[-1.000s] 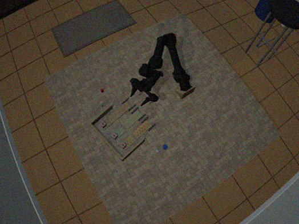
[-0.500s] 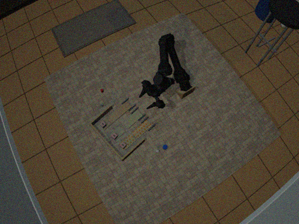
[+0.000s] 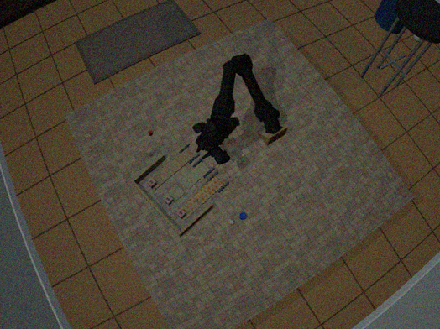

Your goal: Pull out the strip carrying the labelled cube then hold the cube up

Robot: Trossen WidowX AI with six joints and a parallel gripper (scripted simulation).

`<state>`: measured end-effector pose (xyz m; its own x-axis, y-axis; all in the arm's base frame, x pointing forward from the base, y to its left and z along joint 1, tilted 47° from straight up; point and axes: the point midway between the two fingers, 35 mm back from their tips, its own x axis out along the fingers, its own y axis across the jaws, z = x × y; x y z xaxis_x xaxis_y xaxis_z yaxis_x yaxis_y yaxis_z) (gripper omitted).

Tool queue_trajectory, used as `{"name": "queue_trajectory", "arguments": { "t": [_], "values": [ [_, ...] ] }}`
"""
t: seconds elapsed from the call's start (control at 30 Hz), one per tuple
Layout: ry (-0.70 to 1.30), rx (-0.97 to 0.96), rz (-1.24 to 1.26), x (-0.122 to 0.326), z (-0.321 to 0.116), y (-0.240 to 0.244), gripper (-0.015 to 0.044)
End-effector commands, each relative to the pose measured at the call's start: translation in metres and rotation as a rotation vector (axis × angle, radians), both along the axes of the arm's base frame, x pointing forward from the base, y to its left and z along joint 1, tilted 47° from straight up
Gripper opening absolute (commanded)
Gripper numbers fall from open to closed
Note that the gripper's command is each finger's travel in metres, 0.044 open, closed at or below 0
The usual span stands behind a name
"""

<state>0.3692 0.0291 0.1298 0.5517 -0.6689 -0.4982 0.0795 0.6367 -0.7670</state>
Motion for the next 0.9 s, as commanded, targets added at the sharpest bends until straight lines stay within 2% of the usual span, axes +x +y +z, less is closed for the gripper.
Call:
{"name": "queue_trajectory", "arguments": {
  "t": [0.0, 0.07, 0.4, 0.87],
  "values": [
    [0.164, 0.041, -0.151, 0.023, -0.002, -0.041, 0.0032],
    [0.226, 0.053, -0.205, 0.028, -0.002, -0.057, 0.0],
    [0.53, 0.084, -0.421, 0.026, 0.011, -0.135, 0.0],
    [0.545, 0.087, -0.431, 0.025, 0.011, -0.14, 0.0]
  ]
}}
